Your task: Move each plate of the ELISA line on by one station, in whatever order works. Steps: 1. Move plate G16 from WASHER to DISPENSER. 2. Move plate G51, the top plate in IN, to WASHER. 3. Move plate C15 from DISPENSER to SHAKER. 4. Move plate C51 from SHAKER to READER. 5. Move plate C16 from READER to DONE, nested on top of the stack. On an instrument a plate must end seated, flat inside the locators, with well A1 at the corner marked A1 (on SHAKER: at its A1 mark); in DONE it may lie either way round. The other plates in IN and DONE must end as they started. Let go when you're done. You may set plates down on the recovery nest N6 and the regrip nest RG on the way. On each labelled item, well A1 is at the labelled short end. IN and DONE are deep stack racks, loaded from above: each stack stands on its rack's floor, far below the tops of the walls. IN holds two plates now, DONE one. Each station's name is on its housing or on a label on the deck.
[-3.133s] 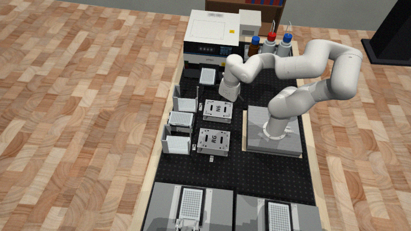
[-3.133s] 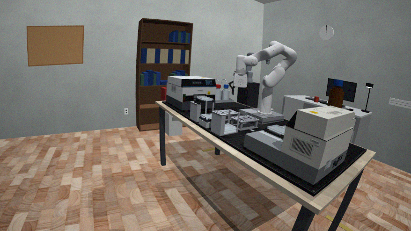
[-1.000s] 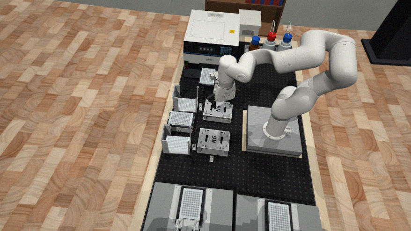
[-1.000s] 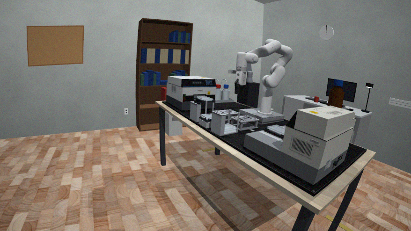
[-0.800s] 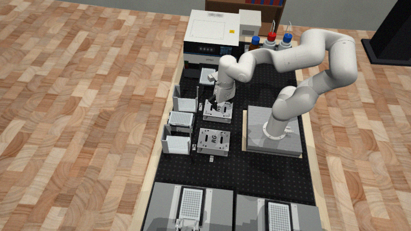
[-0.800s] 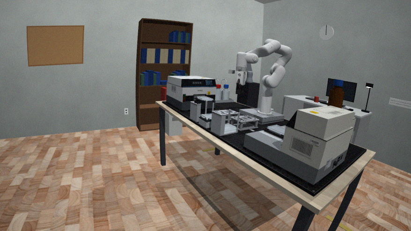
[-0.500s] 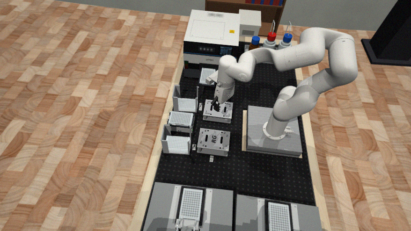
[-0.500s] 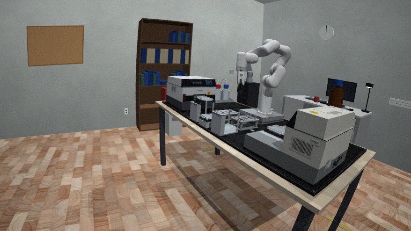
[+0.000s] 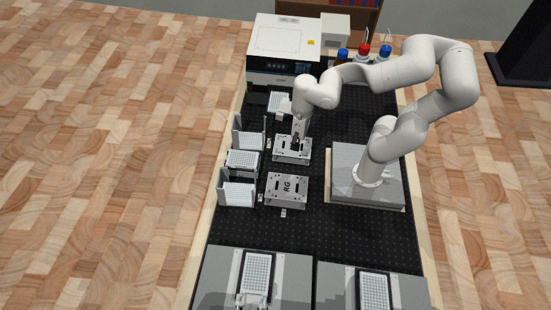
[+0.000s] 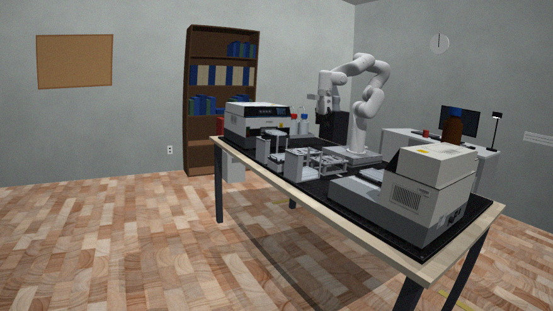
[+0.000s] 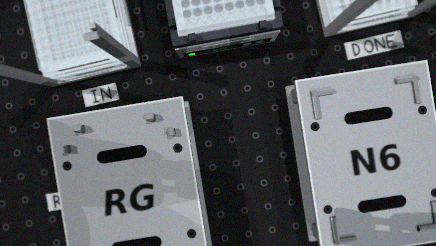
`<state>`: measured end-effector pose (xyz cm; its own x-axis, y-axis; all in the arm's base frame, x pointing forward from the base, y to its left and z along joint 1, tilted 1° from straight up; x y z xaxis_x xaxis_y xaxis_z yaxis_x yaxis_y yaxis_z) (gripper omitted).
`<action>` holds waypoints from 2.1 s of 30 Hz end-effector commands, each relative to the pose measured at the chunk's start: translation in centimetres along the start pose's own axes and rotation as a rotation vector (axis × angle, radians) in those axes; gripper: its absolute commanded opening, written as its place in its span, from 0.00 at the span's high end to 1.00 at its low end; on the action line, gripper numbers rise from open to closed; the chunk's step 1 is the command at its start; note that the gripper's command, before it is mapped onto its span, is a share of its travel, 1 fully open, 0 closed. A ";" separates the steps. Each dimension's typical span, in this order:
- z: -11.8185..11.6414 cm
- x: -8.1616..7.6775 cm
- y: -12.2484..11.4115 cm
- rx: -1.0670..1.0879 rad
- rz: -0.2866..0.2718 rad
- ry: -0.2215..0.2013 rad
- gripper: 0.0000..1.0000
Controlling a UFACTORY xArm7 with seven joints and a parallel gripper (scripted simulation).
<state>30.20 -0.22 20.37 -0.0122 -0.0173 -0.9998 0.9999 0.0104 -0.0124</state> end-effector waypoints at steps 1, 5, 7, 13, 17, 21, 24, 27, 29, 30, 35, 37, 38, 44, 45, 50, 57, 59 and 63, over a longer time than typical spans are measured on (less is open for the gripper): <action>0.0 -0.2 0.1 -0.152 0.007 0.010 0.00; 0.0 -0.2 0.1 -0.190 0.008 0.010 0.00; 0.0 -0.2 0.1 -0.190 0.008 0.010 0.00; 0.4 -0.2 0.2 -0.230 0.008 0.010 0.00; 1.0 -0.2 0.4 -0.310 0.008 0.010 0.00; 2.3 -0.1 0.8 -0.415 0.009 0.009 0.00; 3.2 -0.1 1.1 -0.415 0.009 0.009 0.00; 4.2 -0.1 1.5 -0.415 0.009 0.009 0.00; 4.3 -0.1 1.5 -0.415 0.009 0.009 0.00; 4.7 -0.1 1.6 -0.455 0.009 0.009 0.00; 5.6 -0.1 1.9 -0.575 0.009 0.008 0.00; 6.3 -0.1 2.1 -0.639 0.010 0.008 0.00; 6.6 -0.1 2.2 -0.639 0.010 0.008 0.00; 8.5 -0.1 2.8 -0.639 0.010 0.008 0.00; 8.7 -0.1 2.9 -0.639 0.010 0.007 0.00; 9.3 -0.1 3.1 -0.719 0.010 0.007 0.00; 11.5 -0.1 3.8 -0.864 0.010 0.006 0.00; 12.1 -0.1 4.0 -0.864 0.010 0.006 0.00; 13.0 0.0 4.3 -0.864 0.010 0.006 0.00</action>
<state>34.15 -12.25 20.43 -0.0094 -0.0104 -0.9999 0.6469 0.7624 -0.0140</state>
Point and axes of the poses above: the point where the finger pads meet when closed, its own x axis out along the fingers, its own z axis across the jaws, y = z × x, the point moved 3 cm from there along -x, back along the fingers, and after that the axes turned 12 degrees about -x, right-handed, at the moved point
